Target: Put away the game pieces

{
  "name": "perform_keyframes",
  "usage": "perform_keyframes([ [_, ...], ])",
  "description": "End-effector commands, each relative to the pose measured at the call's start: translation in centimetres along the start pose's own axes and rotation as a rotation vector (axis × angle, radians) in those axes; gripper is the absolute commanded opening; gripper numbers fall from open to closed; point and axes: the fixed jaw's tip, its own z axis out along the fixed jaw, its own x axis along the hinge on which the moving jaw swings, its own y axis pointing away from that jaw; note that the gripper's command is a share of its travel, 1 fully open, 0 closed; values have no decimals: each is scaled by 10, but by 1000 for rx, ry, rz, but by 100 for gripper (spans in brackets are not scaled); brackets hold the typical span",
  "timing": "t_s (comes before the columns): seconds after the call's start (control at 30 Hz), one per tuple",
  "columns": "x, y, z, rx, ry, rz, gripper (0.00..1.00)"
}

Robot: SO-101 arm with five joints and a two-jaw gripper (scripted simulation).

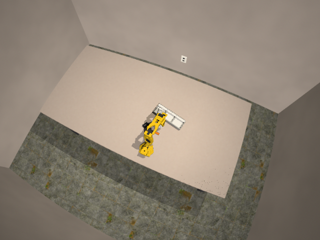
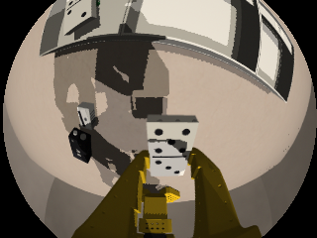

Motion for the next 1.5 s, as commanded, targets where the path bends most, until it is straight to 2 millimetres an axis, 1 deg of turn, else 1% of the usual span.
perform_keyframes([
  [0.0,-10,2,-12,2,-65,-13,0],
  [0.47,-27,13,-18,1,-107,-39,0],
  [1.0,-32,15,-20,1,-119,-46,0],
  [1.47,-49,25,-27,-2,-161,-72,0],
])
